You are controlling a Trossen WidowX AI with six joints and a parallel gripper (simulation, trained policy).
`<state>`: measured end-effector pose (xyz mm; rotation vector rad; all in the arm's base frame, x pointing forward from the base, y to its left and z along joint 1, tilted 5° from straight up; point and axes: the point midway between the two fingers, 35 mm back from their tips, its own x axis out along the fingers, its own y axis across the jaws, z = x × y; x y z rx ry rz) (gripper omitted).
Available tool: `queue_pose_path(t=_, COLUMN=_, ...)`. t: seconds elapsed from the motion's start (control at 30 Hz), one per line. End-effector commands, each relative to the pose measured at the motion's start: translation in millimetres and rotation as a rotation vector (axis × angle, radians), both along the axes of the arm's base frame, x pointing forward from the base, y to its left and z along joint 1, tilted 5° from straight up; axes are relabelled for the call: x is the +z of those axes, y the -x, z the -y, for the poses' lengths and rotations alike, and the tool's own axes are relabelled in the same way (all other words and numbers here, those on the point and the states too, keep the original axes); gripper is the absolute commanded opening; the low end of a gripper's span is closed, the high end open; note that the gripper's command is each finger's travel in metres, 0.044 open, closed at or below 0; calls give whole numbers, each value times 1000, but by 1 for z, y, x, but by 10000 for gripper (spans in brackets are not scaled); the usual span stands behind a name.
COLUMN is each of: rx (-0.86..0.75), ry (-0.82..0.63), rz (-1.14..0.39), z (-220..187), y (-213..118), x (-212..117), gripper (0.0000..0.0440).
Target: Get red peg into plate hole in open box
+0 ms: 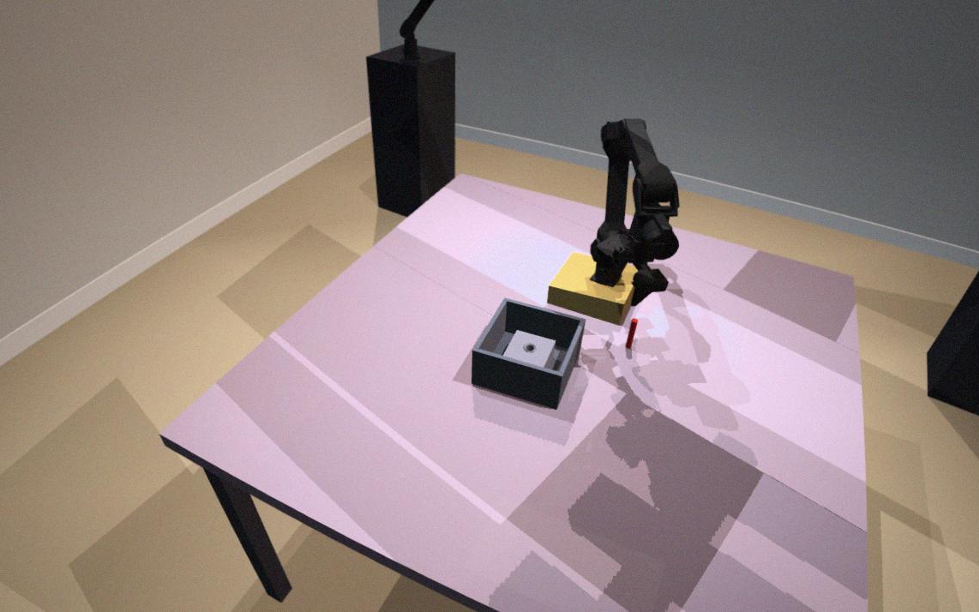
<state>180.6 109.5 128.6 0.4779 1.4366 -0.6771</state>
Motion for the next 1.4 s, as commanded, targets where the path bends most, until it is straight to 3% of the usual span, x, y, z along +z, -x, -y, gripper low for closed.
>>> queue_pose_path(t=0.0, rx=-1, ry=24, rz=-55, z=-5, y=14, x=-12, gripper=440)
queue_pose_path(t=0.37, rx=18, ry=58, rz=-107, z=-16, y=30, x=-54, gripper=440)
queue_pose_path(t=0.97, rx=55, ry=32, rz=-51, z=-22, y=24, x=-131, gripper=435)
queue_pose_path(t=1.07, rx=60, ry=33, rz=-57, z=-21, y=25, x=-141, gripper=384)
queue_pose_path(t=1.37, rx=51, ry=55, rz=-101, z=-16, y=31, x=-158, gripper=147)
